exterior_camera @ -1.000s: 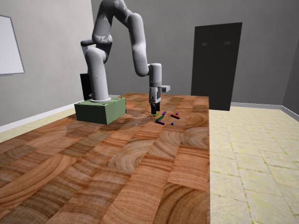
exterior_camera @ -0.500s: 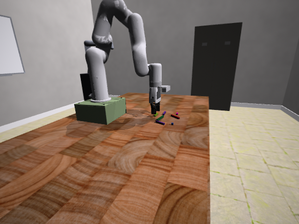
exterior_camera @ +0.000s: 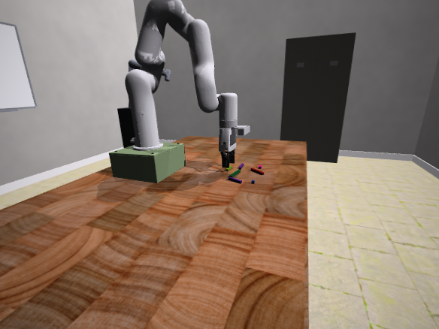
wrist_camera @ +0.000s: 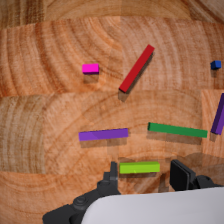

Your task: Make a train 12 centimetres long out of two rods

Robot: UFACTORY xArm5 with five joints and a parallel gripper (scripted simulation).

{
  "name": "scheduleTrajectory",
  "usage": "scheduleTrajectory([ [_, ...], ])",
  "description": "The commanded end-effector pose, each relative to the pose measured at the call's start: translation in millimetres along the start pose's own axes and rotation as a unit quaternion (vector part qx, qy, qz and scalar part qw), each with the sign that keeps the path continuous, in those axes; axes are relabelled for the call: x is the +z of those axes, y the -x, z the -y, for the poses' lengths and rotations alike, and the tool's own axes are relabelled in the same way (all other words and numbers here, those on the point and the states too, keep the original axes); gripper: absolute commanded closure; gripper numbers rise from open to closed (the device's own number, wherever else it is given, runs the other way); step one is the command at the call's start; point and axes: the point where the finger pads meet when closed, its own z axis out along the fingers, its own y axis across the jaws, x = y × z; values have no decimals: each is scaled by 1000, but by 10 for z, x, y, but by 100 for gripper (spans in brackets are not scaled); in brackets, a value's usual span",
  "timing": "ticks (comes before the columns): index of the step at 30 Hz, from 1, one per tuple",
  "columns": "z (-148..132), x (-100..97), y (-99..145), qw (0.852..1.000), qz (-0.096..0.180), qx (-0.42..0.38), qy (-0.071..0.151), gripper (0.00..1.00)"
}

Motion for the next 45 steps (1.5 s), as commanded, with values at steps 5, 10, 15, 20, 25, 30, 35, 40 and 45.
scheduleTrajectory([
  [5,4,-7,-11,1000,-1,0,-1,29],
  [10,2,7,-12,1000,-1,0,-1,29],
  [15,-1,28,-12,1000,-1,0,-1,29],
  [20,-7,76,-13,1000,-1,0,-1,29],
  [25,-6,123,-13,1000,-1,0,-1,29],
  [30,-6,152,-13,1000,-1,0,-1,29],
  [35,-6,157,-13,1000,-1,0,-1,29],
  [40,-6,158,-13,1000,-1,0,-1,29],
  [45,-6,158,-13,1000,-1,0,-1,29],
])
